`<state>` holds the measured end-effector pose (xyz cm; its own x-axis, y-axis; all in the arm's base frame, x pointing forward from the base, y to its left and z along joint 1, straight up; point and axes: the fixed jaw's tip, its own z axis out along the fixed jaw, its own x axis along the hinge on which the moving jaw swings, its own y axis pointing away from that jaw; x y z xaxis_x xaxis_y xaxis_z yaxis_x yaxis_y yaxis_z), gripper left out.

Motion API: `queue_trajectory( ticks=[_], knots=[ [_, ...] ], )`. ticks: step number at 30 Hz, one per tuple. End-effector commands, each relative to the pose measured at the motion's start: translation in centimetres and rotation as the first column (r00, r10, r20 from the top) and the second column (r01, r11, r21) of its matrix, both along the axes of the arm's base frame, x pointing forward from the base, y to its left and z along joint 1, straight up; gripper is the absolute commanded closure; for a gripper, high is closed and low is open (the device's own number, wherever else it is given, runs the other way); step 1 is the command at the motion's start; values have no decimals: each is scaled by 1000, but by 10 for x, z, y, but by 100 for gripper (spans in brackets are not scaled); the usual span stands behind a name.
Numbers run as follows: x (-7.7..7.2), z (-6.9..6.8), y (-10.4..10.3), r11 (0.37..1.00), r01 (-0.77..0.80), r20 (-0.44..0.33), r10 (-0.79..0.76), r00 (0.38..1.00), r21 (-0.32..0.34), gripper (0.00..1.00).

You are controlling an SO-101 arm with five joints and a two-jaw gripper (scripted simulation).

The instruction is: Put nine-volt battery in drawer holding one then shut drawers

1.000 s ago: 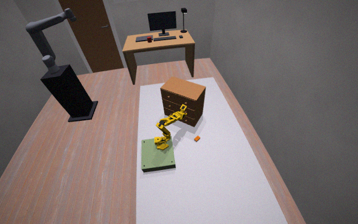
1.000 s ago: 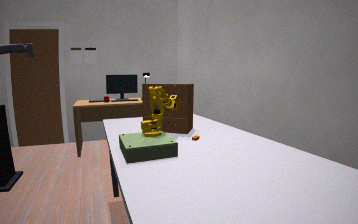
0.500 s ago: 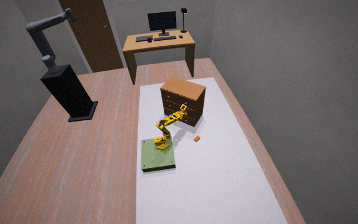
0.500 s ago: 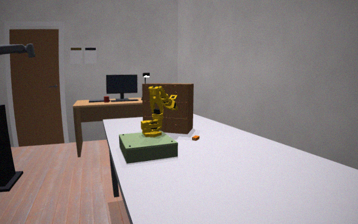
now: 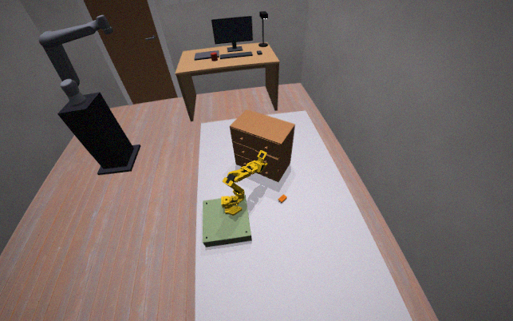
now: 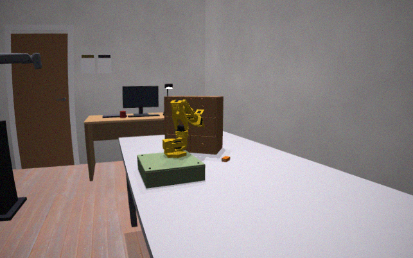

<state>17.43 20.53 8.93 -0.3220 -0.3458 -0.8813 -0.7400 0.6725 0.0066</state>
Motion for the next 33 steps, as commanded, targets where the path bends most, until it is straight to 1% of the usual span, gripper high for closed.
queue_trajectory(
  ticks=[1, 14, 33],
  knots=[
    [-2, 1, -2, 1000, -5, 4, 5, 1000, 1, 100],
    [-2, 1, -2, 1000, -5, 4, 5, 1000, 1, 100],
    [-8, 1, -9, 1000, -1, 4, 1, 1000, 1, 100]
  ],
)
